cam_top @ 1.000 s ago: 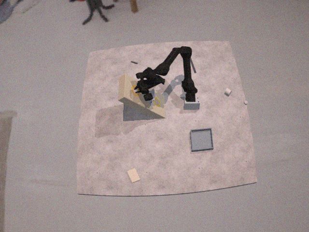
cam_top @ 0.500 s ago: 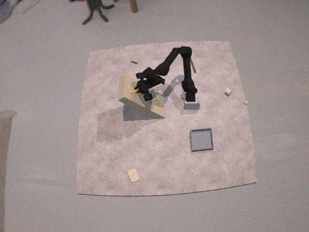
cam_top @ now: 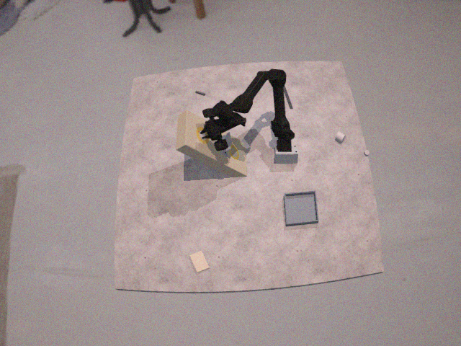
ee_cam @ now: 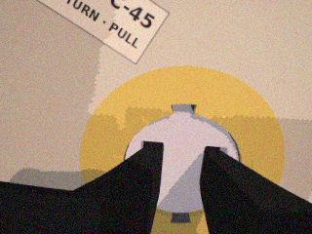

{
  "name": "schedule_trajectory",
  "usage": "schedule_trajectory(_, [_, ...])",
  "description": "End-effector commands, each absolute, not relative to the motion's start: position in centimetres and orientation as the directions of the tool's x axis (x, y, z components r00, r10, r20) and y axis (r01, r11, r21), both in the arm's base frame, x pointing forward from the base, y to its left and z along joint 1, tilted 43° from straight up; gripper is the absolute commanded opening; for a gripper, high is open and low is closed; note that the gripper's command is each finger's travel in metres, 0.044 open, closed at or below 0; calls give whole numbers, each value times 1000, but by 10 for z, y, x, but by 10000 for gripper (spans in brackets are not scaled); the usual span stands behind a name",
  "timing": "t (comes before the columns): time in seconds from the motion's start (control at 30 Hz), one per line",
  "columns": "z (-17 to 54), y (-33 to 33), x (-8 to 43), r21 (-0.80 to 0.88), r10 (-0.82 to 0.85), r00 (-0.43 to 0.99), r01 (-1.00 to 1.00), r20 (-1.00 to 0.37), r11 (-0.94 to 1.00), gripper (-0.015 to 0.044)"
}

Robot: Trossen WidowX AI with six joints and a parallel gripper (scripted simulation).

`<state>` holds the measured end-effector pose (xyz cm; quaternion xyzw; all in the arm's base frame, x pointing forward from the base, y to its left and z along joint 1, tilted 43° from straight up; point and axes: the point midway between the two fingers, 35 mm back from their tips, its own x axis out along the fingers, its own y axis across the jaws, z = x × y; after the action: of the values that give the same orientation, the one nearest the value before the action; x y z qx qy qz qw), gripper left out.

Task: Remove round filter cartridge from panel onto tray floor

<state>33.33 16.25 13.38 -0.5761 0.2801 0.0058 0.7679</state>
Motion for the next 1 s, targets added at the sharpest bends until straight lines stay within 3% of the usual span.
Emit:
schedule_trajectory(0.0, [132,161,335,-872,-316,840,-318,-440,371,0])
schedule_trajectory(0.43, [129,158,339,-701,-319,836,-105,-446,706,0])
schedule_trajectory(0.97, [129,158,340,-300,-319,836,196,-446,934,0])
